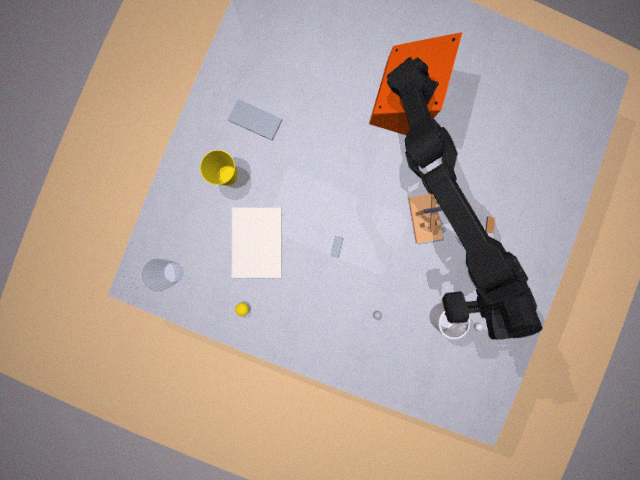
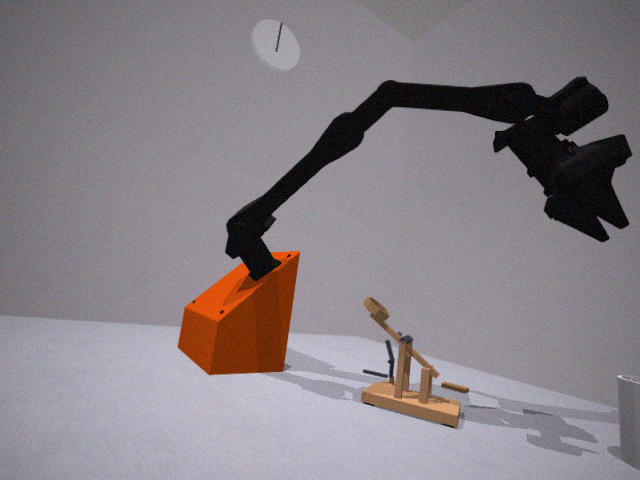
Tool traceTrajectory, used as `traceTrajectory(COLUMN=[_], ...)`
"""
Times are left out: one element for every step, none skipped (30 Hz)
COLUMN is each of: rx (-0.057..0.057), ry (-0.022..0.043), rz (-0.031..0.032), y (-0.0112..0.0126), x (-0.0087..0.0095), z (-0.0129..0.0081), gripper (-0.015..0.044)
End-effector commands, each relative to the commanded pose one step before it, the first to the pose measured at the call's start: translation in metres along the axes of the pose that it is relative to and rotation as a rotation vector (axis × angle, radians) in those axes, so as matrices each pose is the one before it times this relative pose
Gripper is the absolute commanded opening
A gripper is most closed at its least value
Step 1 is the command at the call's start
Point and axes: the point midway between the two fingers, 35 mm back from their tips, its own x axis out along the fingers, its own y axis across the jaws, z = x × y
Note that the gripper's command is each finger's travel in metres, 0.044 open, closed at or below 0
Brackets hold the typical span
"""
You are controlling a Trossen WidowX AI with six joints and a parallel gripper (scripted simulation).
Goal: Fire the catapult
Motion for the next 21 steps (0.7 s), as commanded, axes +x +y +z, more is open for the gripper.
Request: traceTrajectory(rx=[-0.0027, 0.0000, 0.0000, 0.0000, 0.0000, -0.0049, -0.0148, -0.0247, -0.0309, -0.0309, -0.0309, -0.0309, -0.0308, -0.0308, -0.0307, -0.0307, -0.0308, -0.0307, -0.0306, -0.0243, -0.0146], ry=[0.00458, 0.00000, 0.00000, 0.00000, 0.00000, 0.00044, 0.00126, 0.00188, 0.00194, 0.00149, 0.00103, 0.00056, 0.00010, -0.00036, -0.00082, -0.00128, -0.00175, -0.00221, -0.00265, -0.00243, -0.00159], rz=[0.00062, 0.00000, 0.00000, 0.00000, 0.00000, 0.00191, 0.00576, 0.00964, 0.01213, 0.01222, 0.01226, 0.01228, 0.01228, 0.01227, 0.01224, 0.01217, 0.01216, 0.01207, 0.01192, 0.00939, 0.00560], y=[-0.00258, 0.00000, 0.00000, 0.00000, 0.00000, -0.00018, -0.00053, -0.00088, -0.00110, -0.00110, -0.00109, -0.00109, -0.00108, -0.00107, -0.00106, -0.00104, -0.00103, -0.00101, -0.00099, -0.00077, -0.00045], x=[0.00201, 0.00000, 0.00000, 0.00000, 0.00000, 0.00004, 0.00013, 0.00020, 0.00021, 0.00017, 0.00014, 0.00010, 0.00006, 0.00002, -0.00002, -0.00006, -0.00010, -0.00014, -0.00018, -0.00017, -0.00011], z=[-0.00047, 0.00000, 0.00000, 0.00000, 0.00000, -0.00002, -0.00006, -0.00011, -0.00017, -0.00020, -0.00024, -0.00028, -0.00032, -0.00035, -0.00039, -0.00042, -0.00046, -0.00049, -0.00053, -0.00044, -0.00028], gripper=[0.0440, 0.0440, 0.0440, 0.0440, 0.0440, 0.0440, 0.0440, 0.0440, 0.0440, 0.0440, 0.0440, 0.0440, 0.0440, 0.0440, 0.0440, 0.0440, 0.0440, 0.0440, 0.0440, 0.0440, 0.0440])
